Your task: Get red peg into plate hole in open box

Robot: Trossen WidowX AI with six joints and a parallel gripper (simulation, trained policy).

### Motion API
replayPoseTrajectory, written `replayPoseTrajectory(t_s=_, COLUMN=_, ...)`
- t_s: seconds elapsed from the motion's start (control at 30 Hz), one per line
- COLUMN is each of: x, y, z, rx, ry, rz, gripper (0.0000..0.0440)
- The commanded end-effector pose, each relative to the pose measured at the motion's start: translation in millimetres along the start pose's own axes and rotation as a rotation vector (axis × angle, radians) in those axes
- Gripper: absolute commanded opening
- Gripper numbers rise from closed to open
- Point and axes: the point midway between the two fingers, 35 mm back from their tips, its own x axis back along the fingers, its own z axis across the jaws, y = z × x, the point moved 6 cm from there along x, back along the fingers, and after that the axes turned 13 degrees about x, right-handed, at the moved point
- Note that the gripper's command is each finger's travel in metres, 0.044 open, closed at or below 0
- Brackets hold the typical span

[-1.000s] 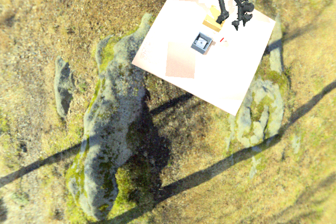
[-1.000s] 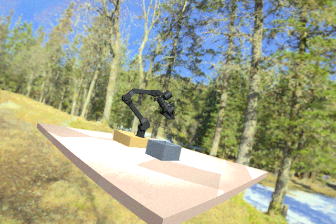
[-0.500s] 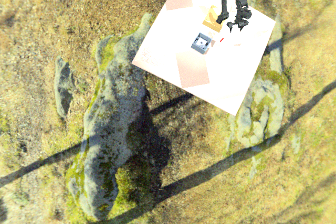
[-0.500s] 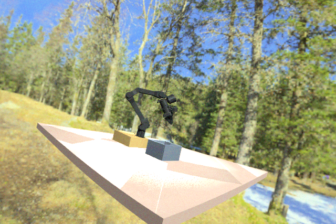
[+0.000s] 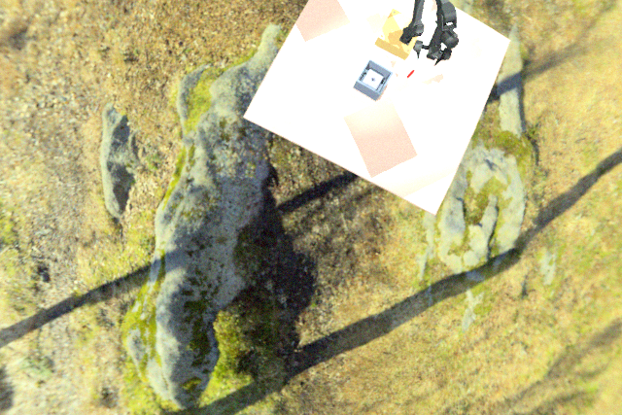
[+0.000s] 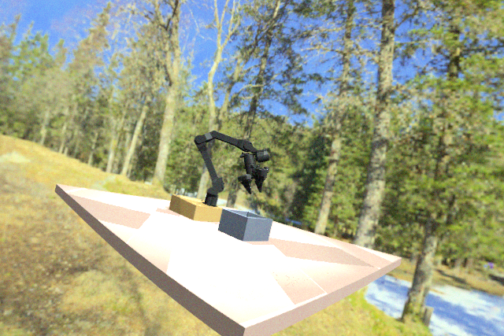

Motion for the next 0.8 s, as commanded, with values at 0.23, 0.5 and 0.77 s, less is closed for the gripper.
replayPoseTrajectory(t_s=0.23, x=-31, y=-3, z=-14, rx=-0.298, ry=-0.125, rz=0.135, gripper=0.0440)
replayPoseTrajectory(t_s=0.5, x=-62, y=-8, z=-23, rx=-0.537, ry=-0.237, rz=0.220, gripper=0.0440)
replayPoseTrajectory(t_s=0.77, x=-95, y=-16, z=-28, rx=-0.728, ry=-0.306, rz=0.245, gripper=0.0440)
